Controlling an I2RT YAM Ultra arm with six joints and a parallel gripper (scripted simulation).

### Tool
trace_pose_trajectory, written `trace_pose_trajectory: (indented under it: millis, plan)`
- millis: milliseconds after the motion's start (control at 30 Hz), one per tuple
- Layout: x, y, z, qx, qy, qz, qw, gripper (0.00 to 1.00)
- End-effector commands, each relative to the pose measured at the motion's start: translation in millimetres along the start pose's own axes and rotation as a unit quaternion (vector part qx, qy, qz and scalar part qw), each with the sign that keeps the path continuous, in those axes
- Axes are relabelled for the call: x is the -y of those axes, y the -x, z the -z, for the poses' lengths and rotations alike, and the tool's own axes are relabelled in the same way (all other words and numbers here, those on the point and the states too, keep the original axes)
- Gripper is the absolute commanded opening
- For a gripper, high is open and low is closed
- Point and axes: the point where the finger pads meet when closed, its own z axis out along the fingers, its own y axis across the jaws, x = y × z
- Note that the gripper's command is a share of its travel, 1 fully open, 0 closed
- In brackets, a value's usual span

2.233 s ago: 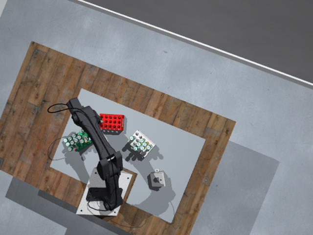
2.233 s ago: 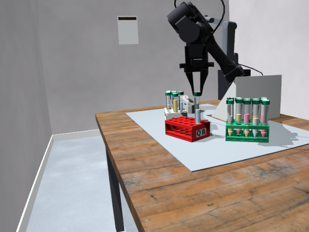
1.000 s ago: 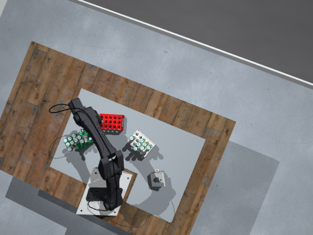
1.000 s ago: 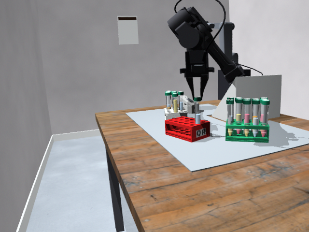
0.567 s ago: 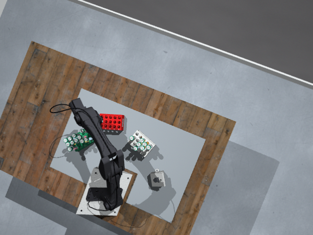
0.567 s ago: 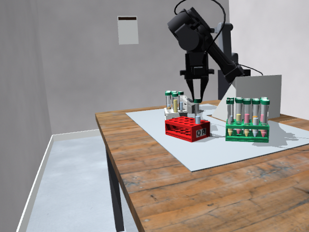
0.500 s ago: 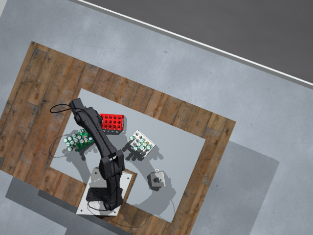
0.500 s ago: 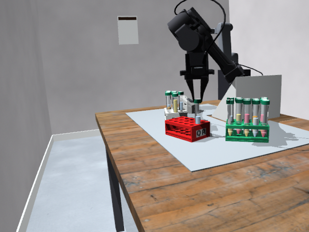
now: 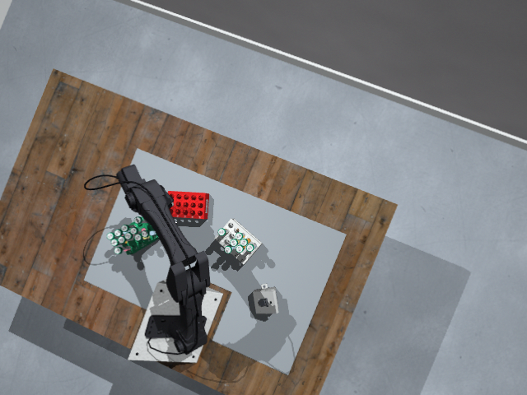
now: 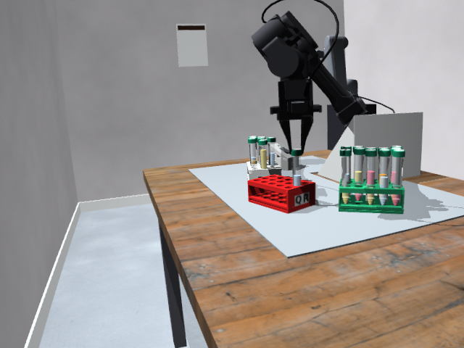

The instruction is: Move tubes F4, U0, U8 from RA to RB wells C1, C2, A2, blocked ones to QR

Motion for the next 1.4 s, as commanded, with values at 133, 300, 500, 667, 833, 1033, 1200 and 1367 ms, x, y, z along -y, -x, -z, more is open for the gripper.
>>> trace_pose_trajectory:
  millis: [133,300,500,667,833,1033,1200,1367]
  plan:
    - [3.0,1.6,8.8,0.02,-0.007,-0.005,1.0,0.0]
    - [3.1,1.9,8.3,0.02,-0.007,-0.006,1.0,0.0]
    - [2.7,3.5,5.5,0.015,-0.006,-0.007,1.0,0.0]
    - [2.7,3.5,5.5,0.015,-0.006,-0.007,1.0,0.0]
    - [2.7,3.5,5.5,0.015,-0.006,-0.007,1.0,0.24]
    - [2.7,3.5,5.5,0.015,-0.006,-0.007,1.0,0.24]
    - [2.7,3.5,5.5,0.015,-0.006,-0.007,1.0,0.3]
    - [2.7,3.5,5.5,0.015,-0.006,-0.007,1.0,0.3]
